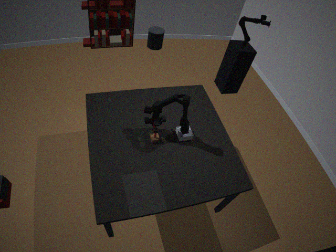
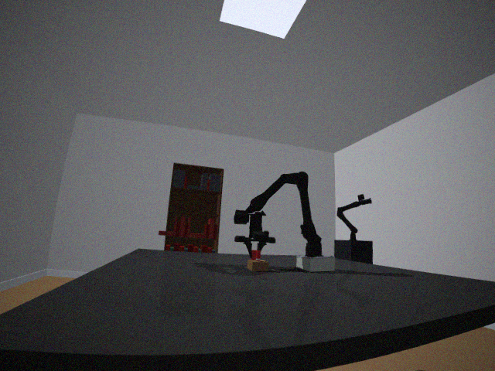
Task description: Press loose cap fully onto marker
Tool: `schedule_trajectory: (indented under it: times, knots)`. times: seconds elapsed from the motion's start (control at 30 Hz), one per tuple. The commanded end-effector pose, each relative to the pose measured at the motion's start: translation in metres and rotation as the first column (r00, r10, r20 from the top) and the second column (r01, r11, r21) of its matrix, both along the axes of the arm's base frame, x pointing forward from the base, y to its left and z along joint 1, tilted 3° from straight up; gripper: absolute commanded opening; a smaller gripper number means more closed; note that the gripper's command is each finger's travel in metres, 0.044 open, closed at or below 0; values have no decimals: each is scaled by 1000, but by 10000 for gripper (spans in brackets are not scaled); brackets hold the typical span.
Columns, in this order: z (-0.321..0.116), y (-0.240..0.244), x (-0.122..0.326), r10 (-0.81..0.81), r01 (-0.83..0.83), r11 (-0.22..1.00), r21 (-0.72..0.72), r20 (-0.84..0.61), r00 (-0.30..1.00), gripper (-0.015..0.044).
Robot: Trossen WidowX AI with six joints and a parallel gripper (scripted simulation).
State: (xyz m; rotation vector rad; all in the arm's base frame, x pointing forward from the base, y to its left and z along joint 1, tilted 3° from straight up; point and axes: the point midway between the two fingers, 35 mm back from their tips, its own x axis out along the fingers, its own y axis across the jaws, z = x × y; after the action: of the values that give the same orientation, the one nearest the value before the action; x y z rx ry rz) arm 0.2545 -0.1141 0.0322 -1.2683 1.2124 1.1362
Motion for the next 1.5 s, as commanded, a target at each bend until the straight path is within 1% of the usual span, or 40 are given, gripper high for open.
schedule_trajectory:
  times: [0.0,0.2,0.37,0.93,1.47]
  knots:
    - [17,0,1,5,-5,1000,-1,8,1000,0]
    - [37,2,-2,5,-5,1000,-1,8,1000,0]
    - [40,4,-1,5,-5,1000,0,8,1000,0]
    - [57,51,13,5,-5,1000,6,9,1000,0]
    - [74,97,18,5,-5,1000,11,10,1000,0]
